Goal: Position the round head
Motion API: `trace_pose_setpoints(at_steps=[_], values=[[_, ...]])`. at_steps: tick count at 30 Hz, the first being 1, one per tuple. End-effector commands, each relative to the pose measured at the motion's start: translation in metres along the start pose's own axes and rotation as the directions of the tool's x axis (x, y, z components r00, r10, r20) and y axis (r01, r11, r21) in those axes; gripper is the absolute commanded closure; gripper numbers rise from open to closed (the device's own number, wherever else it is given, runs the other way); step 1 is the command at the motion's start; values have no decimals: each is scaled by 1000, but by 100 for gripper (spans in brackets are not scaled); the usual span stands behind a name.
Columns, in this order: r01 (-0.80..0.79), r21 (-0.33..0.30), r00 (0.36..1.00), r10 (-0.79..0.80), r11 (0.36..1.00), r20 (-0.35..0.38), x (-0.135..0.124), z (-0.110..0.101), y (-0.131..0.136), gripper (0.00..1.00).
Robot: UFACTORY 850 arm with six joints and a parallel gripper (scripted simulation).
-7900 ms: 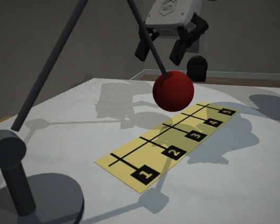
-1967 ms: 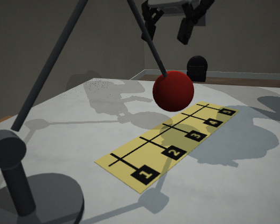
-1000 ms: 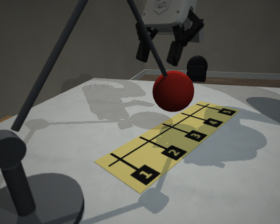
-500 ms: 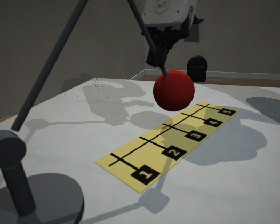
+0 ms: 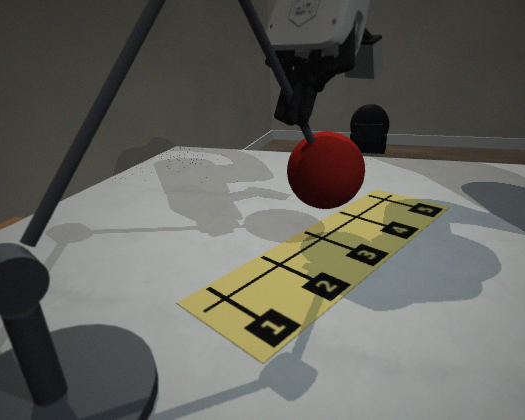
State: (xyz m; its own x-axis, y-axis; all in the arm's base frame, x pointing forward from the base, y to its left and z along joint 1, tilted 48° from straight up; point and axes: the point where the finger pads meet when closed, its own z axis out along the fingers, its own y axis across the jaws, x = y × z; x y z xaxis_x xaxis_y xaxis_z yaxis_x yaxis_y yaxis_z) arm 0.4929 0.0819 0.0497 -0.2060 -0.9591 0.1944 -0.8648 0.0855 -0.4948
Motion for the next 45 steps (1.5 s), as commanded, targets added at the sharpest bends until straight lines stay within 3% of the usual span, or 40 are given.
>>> trace_pose_setpoints(at_steps=[1,34,45], values=[[0,1,1000,0,1000,1,-1,0,0,100],[1,1,1000,-1,1000,2,68,-17,-1,100],[1,1,1000,-1,1000,2,70,-17,-1,100]])
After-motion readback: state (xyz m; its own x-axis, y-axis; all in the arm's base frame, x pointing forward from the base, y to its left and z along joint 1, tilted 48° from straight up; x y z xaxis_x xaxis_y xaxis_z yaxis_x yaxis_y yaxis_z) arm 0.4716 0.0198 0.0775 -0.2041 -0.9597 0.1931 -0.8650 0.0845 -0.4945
